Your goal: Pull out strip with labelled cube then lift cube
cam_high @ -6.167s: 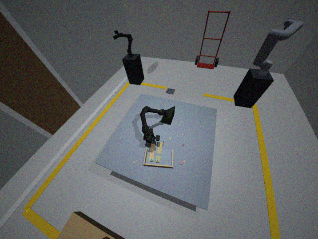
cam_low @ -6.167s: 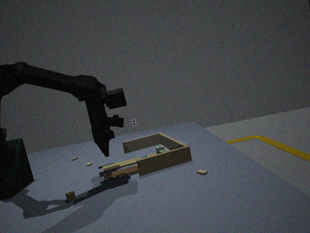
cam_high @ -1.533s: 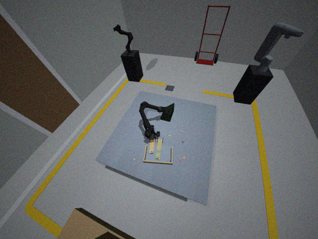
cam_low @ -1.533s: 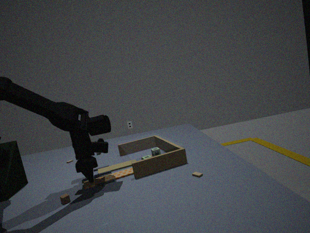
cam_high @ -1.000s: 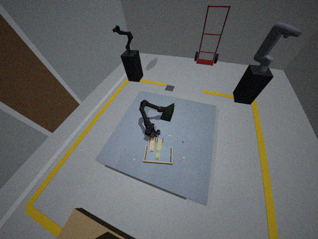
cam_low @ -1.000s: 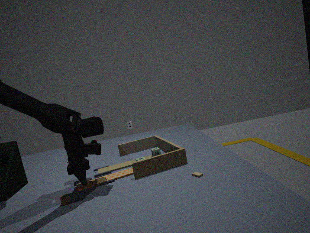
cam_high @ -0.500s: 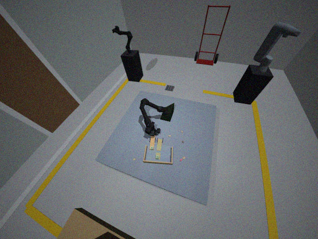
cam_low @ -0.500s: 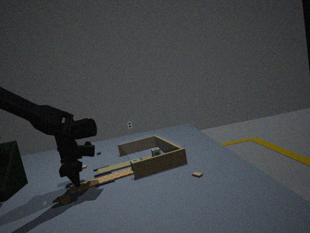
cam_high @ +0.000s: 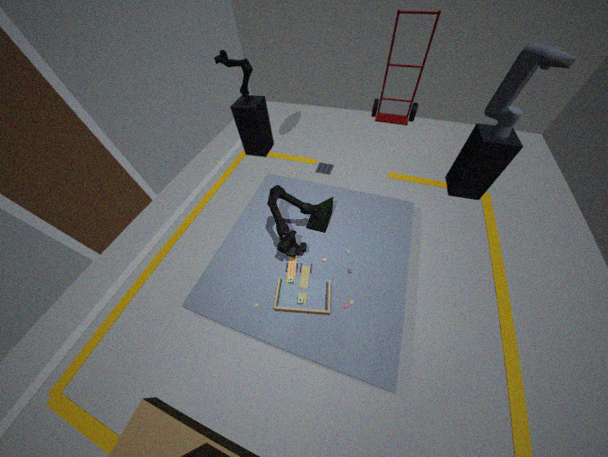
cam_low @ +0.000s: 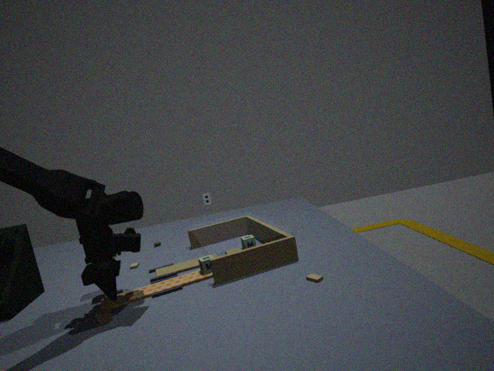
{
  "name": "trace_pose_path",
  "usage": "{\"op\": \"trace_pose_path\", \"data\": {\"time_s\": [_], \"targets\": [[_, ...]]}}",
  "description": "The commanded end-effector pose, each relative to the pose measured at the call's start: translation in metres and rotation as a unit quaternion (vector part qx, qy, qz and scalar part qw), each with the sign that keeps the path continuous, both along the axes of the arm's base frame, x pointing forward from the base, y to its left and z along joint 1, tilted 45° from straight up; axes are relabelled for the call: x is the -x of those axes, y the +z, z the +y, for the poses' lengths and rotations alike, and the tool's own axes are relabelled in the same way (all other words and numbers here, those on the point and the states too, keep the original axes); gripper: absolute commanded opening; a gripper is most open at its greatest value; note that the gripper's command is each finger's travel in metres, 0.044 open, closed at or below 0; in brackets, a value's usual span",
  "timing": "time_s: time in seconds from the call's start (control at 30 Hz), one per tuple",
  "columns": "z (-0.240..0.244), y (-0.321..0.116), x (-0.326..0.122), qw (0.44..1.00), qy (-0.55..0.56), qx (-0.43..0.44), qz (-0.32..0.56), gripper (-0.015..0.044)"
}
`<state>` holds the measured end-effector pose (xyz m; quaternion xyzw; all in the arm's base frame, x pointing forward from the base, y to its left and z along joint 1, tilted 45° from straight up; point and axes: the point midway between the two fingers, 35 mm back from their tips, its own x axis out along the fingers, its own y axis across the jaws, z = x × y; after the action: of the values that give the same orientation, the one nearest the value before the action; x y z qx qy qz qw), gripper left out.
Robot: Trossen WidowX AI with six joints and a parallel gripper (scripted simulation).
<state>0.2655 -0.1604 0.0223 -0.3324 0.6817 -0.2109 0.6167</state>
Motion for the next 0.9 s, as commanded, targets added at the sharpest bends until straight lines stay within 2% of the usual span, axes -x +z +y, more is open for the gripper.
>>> {"op": "trace_pose_path", "data": {"time_s": [0.0,0.87], "targets": [[-0.003,-0.003,0.014,1.000,-0.006,-0.001,0.013,0.0000],[-0.006,0.003,0.053,1.000,-0.006,-0.001,0.014,0.0000]]}}
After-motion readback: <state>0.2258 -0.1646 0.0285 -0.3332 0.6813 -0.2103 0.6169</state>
